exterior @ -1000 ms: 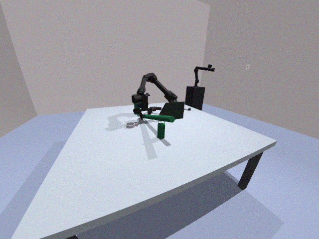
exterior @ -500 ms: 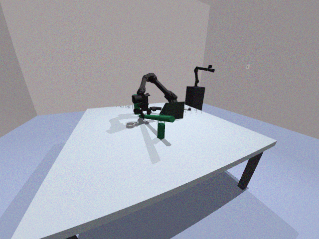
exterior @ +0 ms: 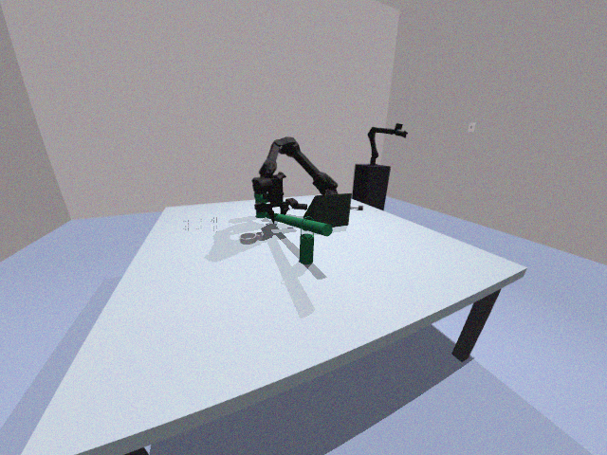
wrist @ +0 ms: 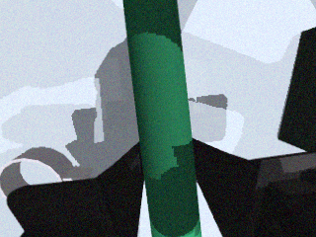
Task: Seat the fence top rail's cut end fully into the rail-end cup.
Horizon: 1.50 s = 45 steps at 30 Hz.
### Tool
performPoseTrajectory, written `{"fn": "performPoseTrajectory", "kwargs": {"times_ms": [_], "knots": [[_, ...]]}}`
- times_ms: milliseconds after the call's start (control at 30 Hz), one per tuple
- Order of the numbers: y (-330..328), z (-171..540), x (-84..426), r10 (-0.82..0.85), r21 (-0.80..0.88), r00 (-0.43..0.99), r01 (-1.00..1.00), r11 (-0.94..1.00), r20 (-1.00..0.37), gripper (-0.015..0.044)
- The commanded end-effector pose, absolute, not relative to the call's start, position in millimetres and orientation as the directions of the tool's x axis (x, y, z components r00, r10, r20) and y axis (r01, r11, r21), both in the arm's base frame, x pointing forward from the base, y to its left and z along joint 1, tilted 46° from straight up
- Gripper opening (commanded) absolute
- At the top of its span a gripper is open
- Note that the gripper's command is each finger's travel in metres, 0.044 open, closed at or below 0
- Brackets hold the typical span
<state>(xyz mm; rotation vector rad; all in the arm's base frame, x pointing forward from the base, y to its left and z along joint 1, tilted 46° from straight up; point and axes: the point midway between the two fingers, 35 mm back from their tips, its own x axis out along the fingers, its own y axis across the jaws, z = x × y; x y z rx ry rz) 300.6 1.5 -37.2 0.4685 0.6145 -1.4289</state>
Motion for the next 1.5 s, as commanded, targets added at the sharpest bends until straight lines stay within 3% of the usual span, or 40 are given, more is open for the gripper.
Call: {"fn": "performPoseTrajectory", "kwargs": {"times_ms": [0, 333, 1467], "knots": [[14.6, -25.2, 301.5, -0.791, -0.056, 0.051, 0.993, 0.108, -0.609, 0.0], [36.6, 6.7, 297.9, -0.86, -0.041, 0.079, 0.993, 0.115, -0.504, 0.0], [39.2, 8.9, 300.0, -0.853, -0.046, 0.065, 0.993, 0.104, -0.517, 0.0]]}}
